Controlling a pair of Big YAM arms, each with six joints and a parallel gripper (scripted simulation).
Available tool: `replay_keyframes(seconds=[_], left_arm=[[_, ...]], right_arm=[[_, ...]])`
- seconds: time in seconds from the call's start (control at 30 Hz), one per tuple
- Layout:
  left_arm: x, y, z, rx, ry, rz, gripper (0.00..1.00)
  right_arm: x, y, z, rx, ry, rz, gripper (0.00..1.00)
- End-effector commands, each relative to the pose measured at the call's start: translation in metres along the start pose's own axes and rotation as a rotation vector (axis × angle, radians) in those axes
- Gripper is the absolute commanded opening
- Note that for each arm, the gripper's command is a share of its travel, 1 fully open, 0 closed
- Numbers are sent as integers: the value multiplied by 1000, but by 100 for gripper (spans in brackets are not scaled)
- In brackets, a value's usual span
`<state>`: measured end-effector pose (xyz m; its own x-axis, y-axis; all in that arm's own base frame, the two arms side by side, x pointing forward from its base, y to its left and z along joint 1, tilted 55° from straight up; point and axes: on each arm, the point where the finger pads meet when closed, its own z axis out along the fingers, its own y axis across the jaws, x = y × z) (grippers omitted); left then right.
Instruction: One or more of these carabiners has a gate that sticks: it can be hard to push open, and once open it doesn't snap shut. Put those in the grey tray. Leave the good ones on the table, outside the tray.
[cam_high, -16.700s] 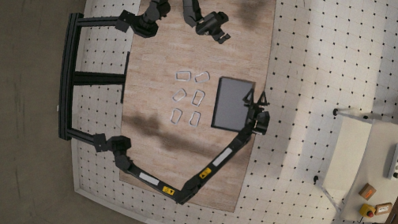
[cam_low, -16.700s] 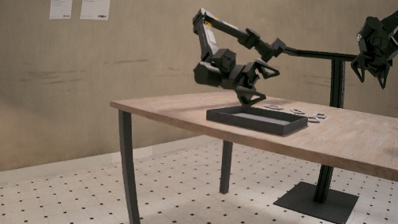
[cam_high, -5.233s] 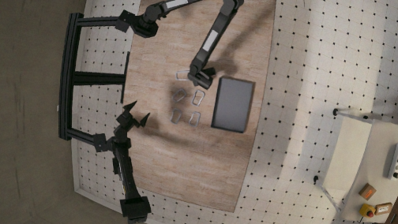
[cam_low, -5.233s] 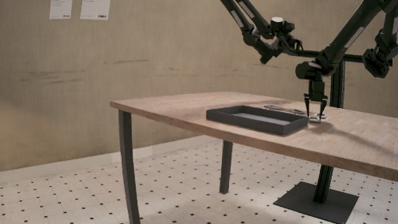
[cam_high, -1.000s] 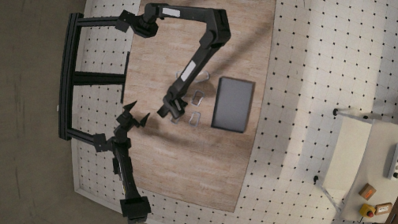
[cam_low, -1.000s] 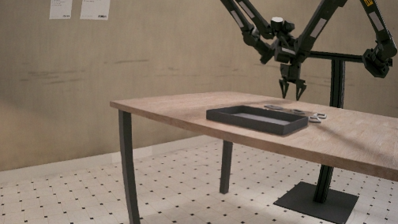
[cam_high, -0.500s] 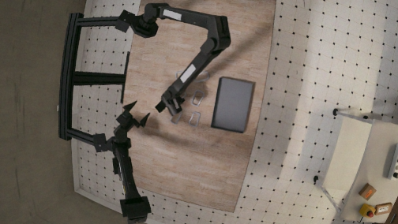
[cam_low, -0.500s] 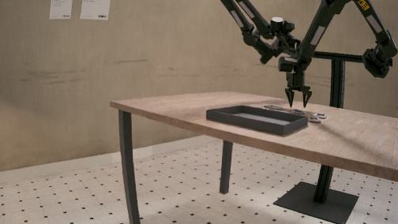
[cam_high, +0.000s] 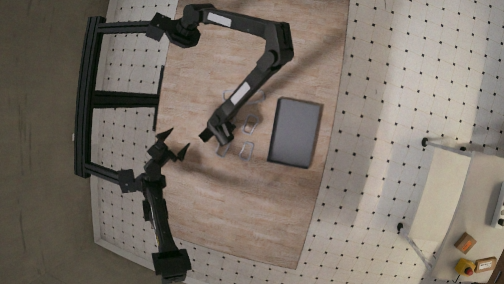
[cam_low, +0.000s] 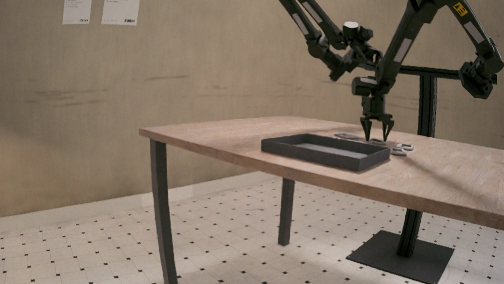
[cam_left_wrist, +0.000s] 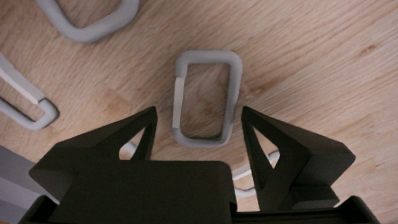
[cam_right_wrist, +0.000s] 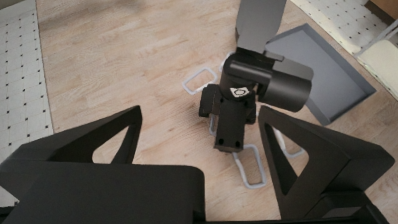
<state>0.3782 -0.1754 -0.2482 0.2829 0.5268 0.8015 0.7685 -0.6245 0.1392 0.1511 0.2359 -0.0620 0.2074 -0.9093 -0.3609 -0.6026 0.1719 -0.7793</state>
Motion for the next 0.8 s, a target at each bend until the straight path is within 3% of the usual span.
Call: replay_keyframes(seconds=[0.0, 0.17, 0.2, 0.27, 0.33, 0.57, 0.67, 0.77], left_arm=[[-3, -1, 7, 2, 4, 10, 79], [-4, 1, 4, -4, 3, 12, 79], [-4, 1, 4, -4, 3, 10, 67], [-4, 1, 4, -4, 3, 10, 67], [-4, 0, 4, -3, 3, 8, 46], [-2, 3, -1, -9, 0, 6, 46], [-2, 3, -1, -9, 0, 6, 80], [-2, 3, -1, -9, 0, 6, 83]], right_arm=[[-4, -1, 1, 7, -10, 13, 100], [-4, -1, 1, 7, -10, 13, 100], [-4, -1, 1, 7, -10, 13, 100], [-4, -1, 1, 7, -10, 13, 100], [-4, -1, 1, 7, -10, 13, 100], [-4, -1, 1, 7, -10, 13, 100], [-4, -1, 1, 7, -10, 13, 100], [-4, -1, 1, 7, -10, 13, 100]])
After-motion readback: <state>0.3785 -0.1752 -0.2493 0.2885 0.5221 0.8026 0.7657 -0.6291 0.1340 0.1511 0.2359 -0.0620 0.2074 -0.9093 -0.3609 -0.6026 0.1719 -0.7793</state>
